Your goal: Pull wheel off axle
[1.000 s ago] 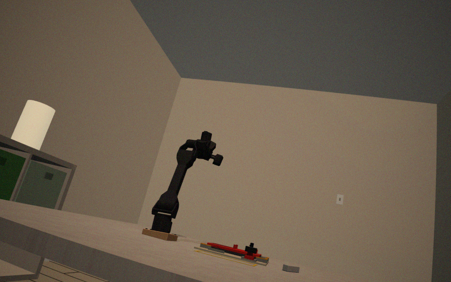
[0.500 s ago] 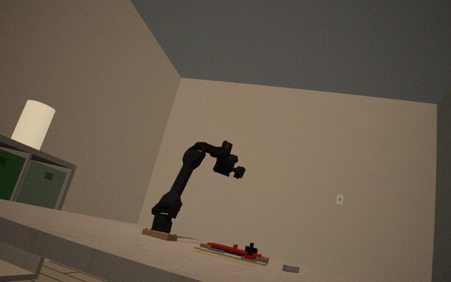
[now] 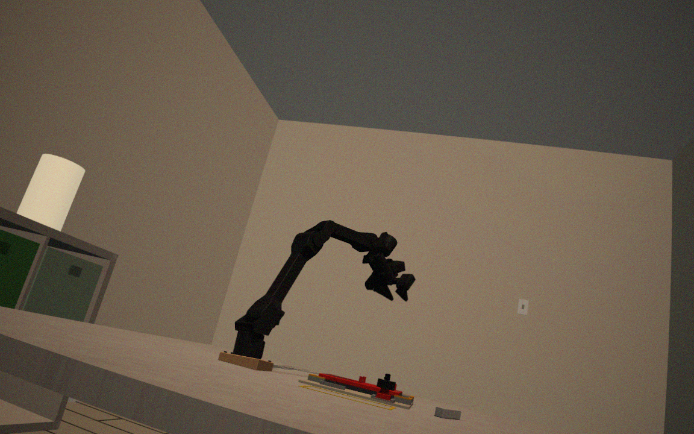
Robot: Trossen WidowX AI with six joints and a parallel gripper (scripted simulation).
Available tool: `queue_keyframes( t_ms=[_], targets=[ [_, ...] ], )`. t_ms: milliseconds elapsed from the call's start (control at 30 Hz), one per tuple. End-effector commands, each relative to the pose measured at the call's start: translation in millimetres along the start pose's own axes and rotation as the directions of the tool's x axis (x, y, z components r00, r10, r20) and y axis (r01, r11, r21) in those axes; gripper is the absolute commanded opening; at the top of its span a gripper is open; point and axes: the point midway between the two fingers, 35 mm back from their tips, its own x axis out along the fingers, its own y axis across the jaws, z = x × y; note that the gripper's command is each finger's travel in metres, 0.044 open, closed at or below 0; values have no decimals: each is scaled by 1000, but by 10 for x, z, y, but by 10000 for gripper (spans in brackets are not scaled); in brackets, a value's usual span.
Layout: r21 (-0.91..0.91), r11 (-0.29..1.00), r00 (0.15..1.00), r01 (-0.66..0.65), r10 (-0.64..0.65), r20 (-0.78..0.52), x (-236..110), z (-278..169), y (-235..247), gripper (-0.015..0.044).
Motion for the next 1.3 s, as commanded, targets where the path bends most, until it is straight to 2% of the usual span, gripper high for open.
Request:
queue_keyframes(
  t_ms=[0,300,600,933,1167,1267],
  targets=[
    [36,995,990,95,-90,-107,63,-292,-614,300],
    [129,951,917,282,-227,-328,-81,-979,-1771,300],
    [230,862,792,453,-270,-548,-538,-1800,-2721,300],
    [349,706,628,617,-173,-759,-1360,-2833,-3399,300],
    [438,557,537,706,-17,-843,-2045,-3539,-3553,300],
    [447,541,531,713,0,-847,-2111,-3601,-3553,300]
  ],
)
